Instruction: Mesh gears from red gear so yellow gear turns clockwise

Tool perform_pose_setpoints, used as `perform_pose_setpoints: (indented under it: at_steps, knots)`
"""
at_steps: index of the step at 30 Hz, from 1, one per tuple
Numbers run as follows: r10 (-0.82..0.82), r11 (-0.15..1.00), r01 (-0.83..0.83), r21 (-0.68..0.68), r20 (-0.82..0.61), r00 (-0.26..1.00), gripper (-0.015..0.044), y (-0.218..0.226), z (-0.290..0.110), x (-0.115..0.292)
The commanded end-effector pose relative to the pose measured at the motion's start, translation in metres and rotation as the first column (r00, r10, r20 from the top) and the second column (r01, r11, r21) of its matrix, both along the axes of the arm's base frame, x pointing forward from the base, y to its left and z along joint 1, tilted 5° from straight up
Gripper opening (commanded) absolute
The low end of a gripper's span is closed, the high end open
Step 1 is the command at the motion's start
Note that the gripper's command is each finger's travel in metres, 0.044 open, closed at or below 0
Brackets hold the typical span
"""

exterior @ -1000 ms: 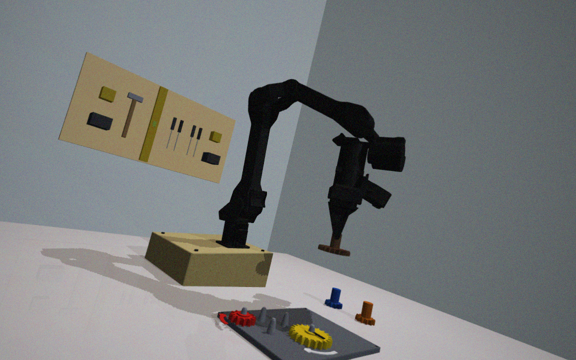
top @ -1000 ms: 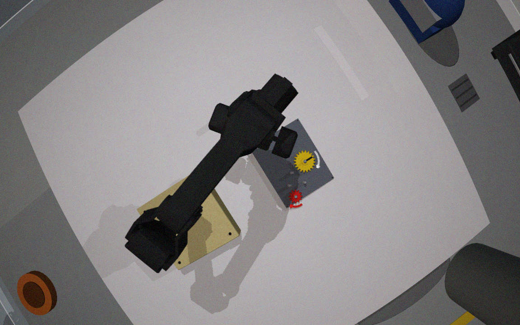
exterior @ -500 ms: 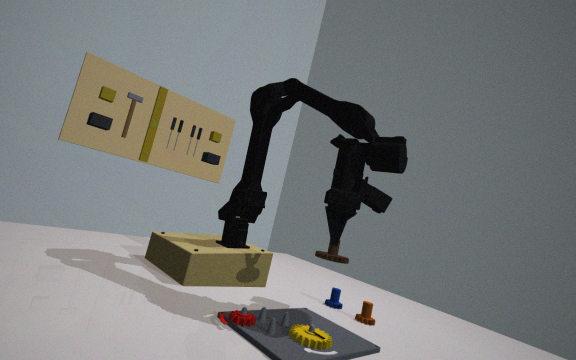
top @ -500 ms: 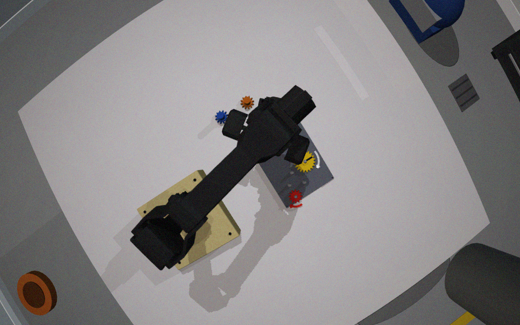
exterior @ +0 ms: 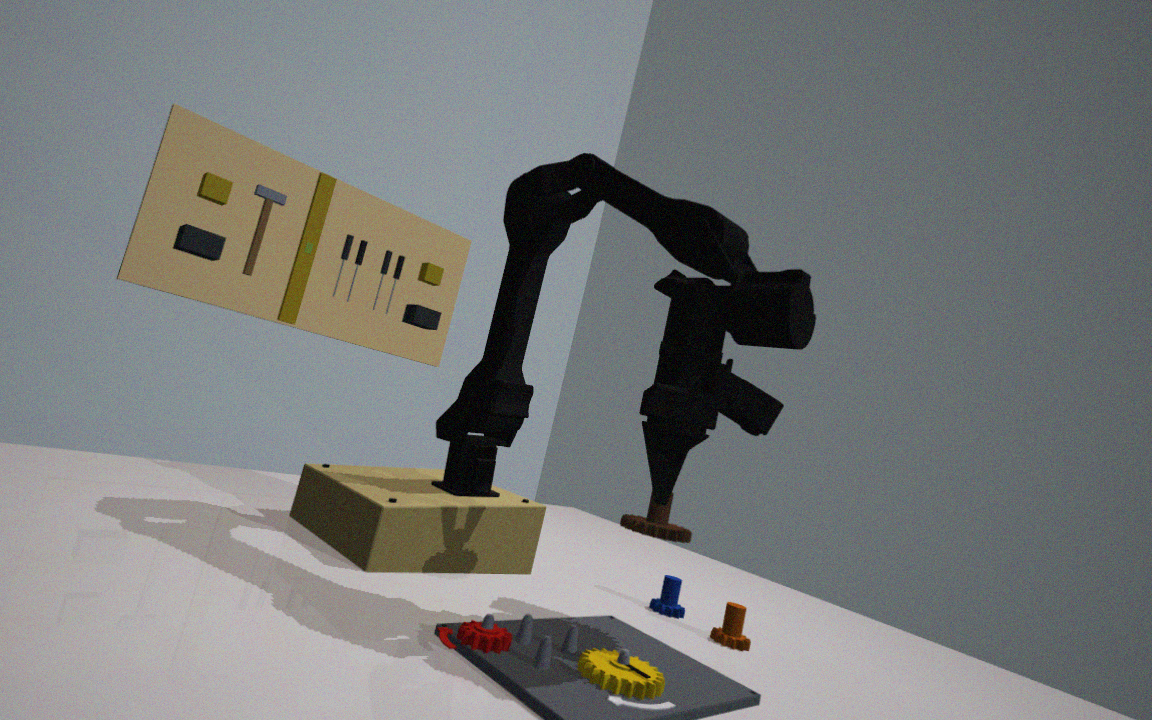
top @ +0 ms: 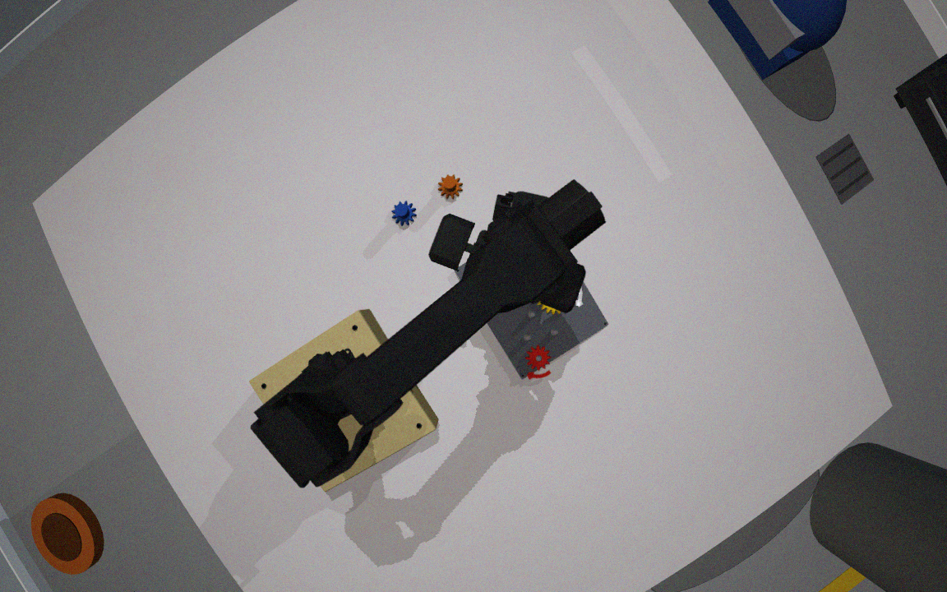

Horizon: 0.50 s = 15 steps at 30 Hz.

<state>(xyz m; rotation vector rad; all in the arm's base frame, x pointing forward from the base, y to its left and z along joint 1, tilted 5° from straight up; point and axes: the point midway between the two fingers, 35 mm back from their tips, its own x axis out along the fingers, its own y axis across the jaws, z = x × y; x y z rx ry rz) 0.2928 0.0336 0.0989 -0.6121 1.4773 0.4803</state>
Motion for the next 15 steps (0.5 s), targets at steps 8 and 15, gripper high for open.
perform_pose_setpoints:
  at_steps: [8, 15]
  knots:
    - [0.012, 1.0, -0.012, -0.003, -0.003, 1.0, 0.0, -0.022, -0.007, 0.011]
    - [0.018, 1.0, -0.018, -0.006, -0.003, 1.0, 0.0, -0.038, -0.011, 0.017]
